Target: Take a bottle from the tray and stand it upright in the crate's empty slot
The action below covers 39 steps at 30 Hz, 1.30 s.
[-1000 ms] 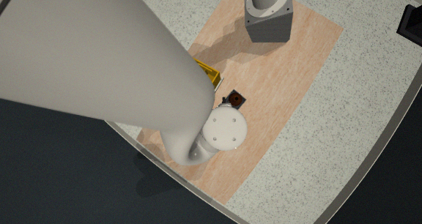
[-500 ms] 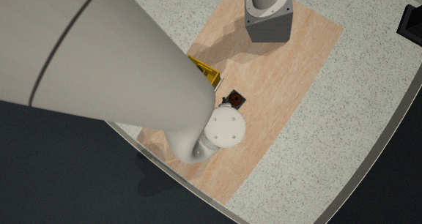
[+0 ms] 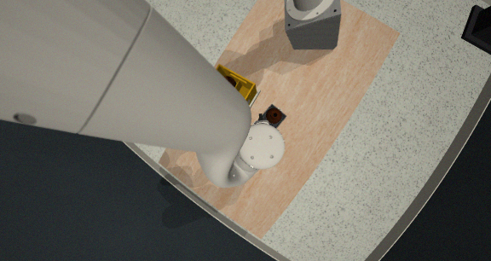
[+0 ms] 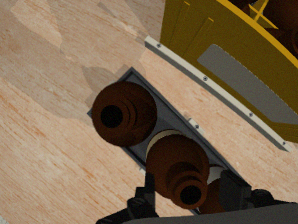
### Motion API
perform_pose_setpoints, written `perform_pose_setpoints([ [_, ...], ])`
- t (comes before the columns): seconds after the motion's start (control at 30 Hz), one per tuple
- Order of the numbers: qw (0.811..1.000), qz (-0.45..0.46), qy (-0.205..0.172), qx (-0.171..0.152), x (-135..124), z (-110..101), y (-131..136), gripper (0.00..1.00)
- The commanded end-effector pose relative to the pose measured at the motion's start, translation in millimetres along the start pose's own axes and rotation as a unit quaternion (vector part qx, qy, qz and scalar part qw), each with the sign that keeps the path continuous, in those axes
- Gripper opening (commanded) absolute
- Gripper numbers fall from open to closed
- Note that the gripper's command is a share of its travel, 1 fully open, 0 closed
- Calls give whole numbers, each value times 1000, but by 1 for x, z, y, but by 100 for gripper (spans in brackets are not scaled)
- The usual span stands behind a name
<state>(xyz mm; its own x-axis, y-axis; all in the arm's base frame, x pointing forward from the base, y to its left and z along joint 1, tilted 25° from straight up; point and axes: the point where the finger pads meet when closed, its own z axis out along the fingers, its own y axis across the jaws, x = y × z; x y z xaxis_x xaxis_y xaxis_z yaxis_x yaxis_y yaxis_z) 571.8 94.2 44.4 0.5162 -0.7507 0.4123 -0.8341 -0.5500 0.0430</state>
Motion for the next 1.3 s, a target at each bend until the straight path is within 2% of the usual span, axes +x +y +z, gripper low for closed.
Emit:
perform_pose_setpoints([
  [0.0, 1000, 0, 0, 1, 0, 3, -1, 65],
  [0.97, 1000, 0, 0, 1, 0, 8, -1, 65],
  [1.0, 1000, 0, 0, 1, 0, 8, -1, 0],
  [1.27, 1000, 0, 0, 1, 0, 8, -1, 0],
])
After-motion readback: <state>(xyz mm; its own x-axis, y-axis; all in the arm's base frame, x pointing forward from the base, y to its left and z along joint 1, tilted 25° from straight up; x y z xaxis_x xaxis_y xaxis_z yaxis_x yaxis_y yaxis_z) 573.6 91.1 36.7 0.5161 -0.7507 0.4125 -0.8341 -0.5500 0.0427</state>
